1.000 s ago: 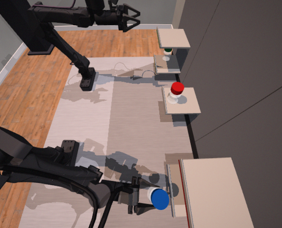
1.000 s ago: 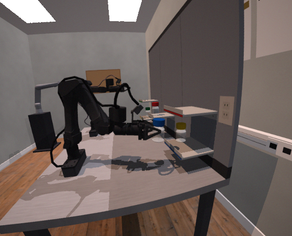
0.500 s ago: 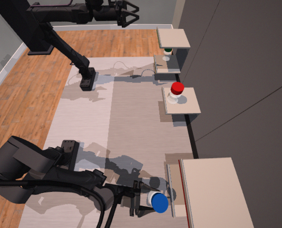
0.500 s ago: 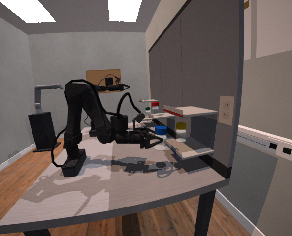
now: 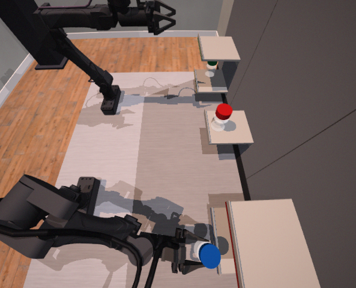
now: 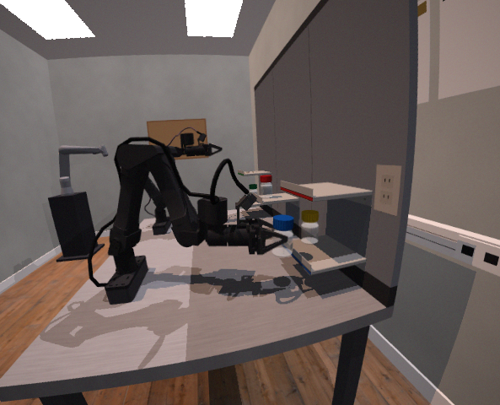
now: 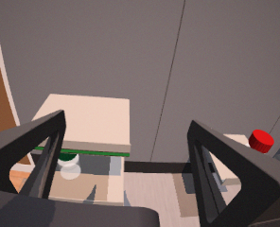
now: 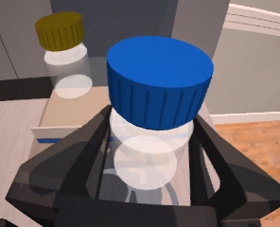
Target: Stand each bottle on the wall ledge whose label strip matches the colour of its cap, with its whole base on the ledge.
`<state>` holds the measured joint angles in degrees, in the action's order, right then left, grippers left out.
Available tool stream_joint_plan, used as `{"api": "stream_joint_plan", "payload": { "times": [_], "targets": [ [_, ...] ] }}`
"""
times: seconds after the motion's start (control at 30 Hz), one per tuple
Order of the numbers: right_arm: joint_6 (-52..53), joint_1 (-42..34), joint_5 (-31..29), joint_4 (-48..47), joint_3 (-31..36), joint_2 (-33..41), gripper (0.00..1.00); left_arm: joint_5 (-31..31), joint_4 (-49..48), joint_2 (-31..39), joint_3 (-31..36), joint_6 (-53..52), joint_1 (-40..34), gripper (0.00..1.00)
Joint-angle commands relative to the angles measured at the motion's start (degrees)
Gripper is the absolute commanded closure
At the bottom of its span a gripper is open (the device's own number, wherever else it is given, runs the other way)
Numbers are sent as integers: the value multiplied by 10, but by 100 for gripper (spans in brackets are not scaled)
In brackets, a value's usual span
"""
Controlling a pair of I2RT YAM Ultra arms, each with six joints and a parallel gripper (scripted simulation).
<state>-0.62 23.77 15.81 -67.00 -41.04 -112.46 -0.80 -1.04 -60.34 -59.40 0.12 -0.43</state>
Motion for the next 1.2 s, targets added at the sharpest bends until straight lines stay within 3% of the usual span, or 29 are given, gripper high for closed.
{"api": "stream_joint_plan", "payload": {
  "times": [0.0, 0.73, 1.0, 1.17],
  "targets": [
    [4, -7, -9, -14, -33, -6, 48, 7, 7, 10, -15, -4, 7, 11],
    [4, -10, -11, 29, -60, 24, 48, 7, 7, 10, -15, -4, 7, 11],
    [7, -14, -18, 33, -78, 1, 48, 7, 7, 10, -15, -4, 7, 11],
    [8, -23, -29, 41, -127, -33, 48, 7, 7, 10, -15, -4, 7, 11]
  ]
}}
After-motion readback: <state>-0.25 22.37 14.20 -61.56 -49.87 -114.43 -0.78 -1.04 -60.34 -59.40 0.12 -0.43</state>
